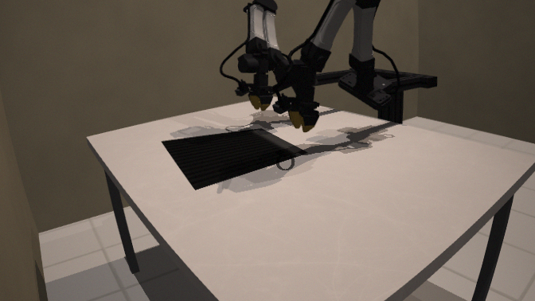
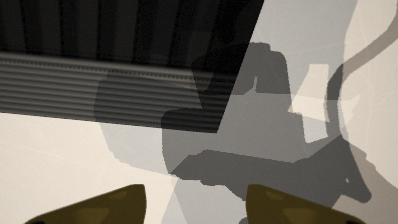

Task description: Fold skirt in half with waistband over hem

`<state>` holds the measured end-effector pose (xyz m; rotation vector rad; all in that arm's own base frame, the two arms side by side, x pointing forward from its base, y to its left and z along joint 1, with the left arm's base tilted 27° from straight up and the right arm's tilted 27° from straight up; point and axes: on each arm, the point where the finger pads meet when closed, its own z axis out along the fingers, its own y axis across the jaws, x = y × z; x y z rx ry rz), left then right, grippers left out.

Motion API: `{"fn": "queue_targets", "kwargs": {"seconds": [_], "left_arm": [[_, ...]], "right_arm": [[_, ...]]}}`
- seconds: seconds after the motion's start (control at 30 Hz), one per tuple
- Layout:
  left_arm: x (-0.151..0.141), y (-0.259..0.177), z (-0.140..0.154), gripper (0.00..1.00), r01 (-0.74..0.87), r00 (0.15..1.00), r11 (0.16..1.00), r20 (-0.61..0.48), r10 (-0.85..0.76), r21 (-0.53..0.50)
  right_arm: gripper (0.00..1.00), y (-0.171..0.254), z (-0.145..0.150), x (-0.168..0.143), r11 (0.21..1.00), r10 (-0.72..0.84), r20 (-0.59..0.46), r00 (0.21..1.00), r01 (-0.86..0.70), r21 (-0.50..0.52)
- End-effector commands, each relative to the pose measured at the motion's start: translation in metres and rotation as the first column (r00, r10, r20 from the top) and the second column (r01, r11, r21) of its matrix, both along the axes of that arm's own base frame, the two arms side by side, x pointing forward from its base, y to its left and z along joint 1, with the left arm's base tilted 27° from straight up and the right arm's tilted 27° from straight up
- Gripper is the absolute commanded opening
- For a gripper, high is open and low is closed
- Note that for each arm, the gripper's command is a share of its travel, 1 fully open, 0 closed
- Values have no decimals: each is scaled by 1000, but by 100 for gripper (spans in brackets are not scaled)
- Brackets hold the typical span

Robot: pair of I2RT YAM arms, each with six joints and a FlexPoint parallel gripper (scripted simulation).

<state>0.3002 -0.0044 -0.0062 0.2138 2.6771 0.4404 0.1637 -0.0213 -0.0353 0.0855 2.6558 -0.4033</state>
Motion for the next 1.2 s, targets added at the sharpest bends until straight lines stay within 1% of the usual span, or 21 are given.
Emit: {"fn": "queue_targets", "kwargs": {"seconds": [0.0,0.07,0.2,0.23,0.37,0.43,0.83,0.87,1.17], "left_arm": [[7,2,-12,48,41,999,999,6,-41,-3],[10,2,-10,48,41,999,999,13,-41,-4],[11,1,-9,48,41,999,999,16,-41,-4],[12,-1,-3,48,44,999,999,28,-44,-1],[12,-1,-3,48,44,999,999,28,-44,-1],[12,-1,-3,48,44,999,999,28,-44,-1],[12,-1,-3,48,44,999,999,28,-44,-1],[6,4,-17,48,38,999,999,-4,-38,-2],[17,14,-41,48,41,999,999,6,-41,-4]], "right_arm": [[48,1,-12,18,998,-60,69,996,60,11],[48,2,-5,28,998,-68,92,993,66,20],[48,2,-5,28,998,-68,92,993,66,20],[48,-1,-12,18,999,-55,64,996,55,4],[48,0,-12,18,999,-53,62,997,52,10],[48,2,-9,23,999,-53,74,996,52,14],[48,3,-9,22,999,-49,73,996,48,18],[48,0,-17,17,999,-51,53,997,51,17],[48,-9,-41,28,999,-49,61,997,48,20]]}}
